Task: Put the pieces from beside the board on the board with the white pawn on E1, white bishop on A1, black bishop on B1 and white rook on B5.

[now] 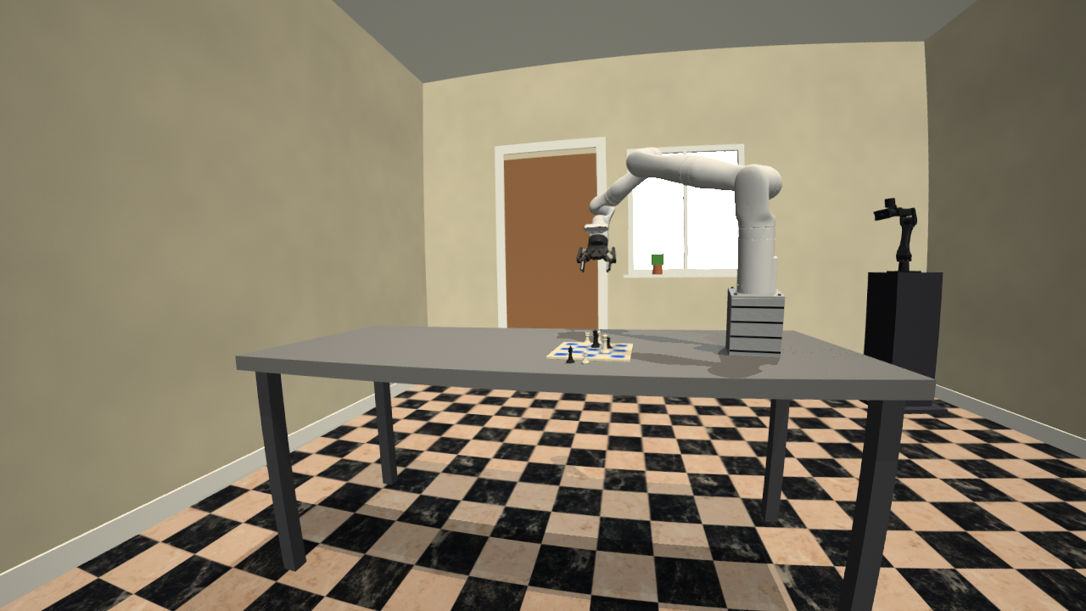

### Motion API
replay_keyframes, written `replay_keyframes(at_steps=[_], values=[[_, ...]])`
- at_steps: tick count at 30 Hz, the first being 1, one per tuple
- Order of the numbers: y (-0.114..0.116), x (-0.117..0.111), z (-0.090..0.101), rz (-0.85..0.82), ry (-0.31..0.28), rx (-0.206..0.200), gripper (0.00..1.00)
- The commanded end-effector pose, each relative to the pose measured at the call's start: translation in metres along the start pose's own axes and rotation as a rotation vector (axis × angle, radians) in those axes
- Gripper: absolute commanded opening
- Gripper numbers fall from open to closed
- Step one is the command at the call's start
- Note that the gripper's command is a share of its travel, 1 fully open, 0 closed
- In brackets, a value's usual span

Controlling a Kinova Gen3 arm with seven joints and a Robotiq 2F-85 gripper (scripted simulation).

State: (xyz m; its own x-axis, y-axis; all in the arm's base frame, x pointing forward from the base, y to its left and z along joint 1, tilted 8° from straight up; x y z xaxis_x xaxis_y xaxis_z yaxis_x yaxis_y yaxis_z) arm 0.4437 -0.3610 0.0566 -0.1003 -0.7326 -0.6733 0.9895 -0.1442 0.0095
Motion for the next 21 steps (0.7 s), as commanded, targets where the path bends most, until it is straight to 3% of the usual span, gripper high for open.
replay_keyframes(at_steps=[1,10,21], values=[[0.003,-0.011,0.020,0.009,-0.011,0.011,1.00],[0.003,-0.037,0.058,0.009,-0.011,0.011,1.00],[0.005,-0.040,0.057,0.008,-0.011,0.008,1.00]])
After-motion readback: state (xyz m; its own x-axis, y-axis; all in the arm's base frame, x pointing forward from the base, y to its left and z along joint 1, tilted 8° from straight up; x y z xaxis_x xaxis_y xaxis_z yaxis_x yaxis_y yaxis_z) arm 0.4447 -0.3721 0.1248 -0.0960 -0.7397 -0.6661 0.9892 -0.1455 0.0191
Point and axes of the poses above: the point where the finger pads meet when closed, its own z axis back along the fingers, its own y axis across the jaws, x = y × z, the point moved 3 cm from there along z, back along the fingers, and after that the axes turned 2 degrees about -z, right-handed, at the moved point
